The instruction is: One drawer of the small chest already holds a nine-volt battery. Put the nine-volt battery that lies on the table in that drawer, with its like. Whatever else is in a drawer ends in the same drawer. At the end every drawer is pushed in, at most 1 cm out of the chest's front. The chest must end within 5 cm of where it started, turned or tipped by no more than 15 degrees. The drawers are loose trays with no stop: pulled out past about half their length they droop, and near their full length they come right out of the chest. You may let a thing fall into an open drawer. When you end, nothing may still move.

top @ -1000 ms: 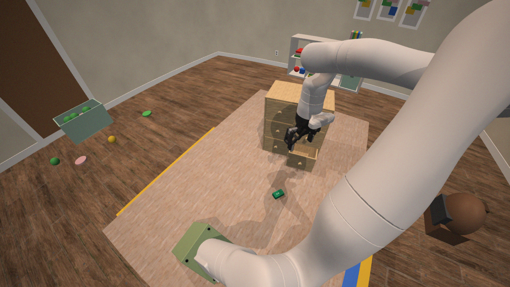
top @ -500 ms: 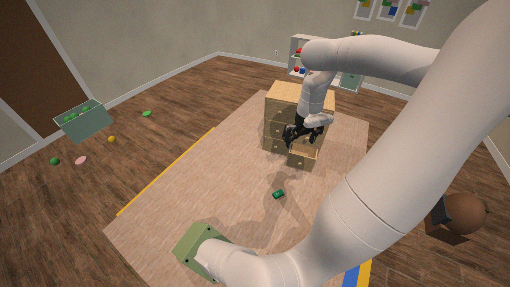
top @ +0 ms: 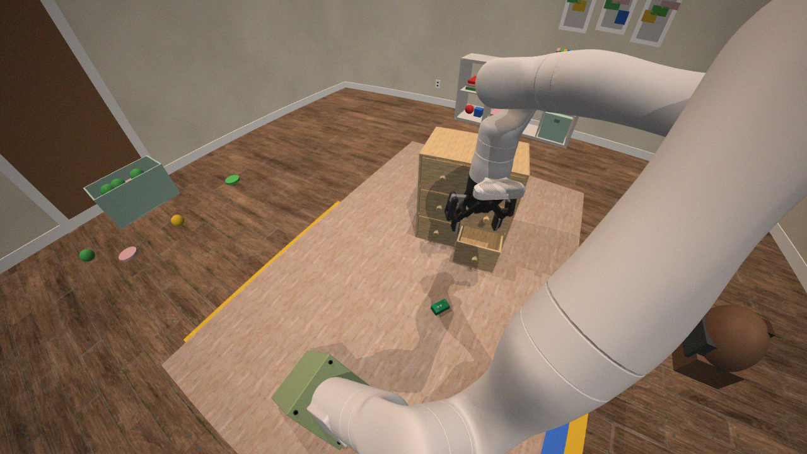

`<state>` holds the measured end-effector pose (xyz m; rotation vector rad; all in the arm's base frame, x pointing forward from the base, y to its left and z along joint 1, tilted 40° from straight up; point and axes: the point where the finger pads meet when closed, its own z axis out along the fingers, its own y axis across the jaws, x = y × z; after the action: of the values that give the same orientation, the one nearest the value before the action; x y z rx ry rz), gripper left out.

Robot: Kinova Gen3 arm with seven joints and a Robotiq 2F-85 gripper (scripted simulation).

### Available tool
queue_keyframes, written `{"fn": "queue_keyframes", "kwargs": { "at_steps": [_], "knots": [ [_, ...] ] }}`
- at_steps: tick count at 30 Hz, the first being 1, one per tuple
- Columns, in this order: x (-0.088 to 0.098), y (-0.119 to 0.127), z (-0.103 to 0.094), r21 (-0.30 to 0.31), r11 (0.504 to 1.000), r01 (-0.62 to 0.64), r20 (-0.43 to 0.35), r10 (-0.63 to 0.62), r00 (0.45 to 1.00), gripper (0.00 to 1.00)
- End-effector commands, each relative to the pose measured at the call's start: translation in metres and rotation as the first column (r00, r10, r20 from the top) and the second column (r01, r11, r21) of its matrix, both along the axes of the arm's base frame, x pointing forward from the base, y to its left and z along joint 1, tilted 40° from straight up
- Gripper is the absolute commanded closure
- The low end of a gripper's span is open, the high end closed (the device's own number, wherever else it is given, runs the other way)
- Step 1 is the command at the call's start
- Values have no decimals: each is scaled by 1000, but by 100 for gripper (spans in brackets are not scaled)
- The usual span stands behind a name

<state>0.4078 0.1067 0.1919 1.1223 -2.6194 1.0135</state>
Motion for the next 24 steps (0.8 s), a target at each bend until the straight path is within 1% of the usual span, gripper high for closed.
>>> {"fn": "queue_keyframes", "kwargs": {
  "at_steps": [1, 10, 12, 24],
  "knots": [
    [-5, -1, 3, 3, 999, 44, 28, -44, 999, 0],
    [-10, 0, 7, 25, 992, 126, 93, -128, 987, 0],
    [-10, 0, 7, 25, 992, 126, 93, -128, 987, 0],
    [-14, 2, 10, 54, 976, 210, 160, -217, 963, 0]
  ]
}}
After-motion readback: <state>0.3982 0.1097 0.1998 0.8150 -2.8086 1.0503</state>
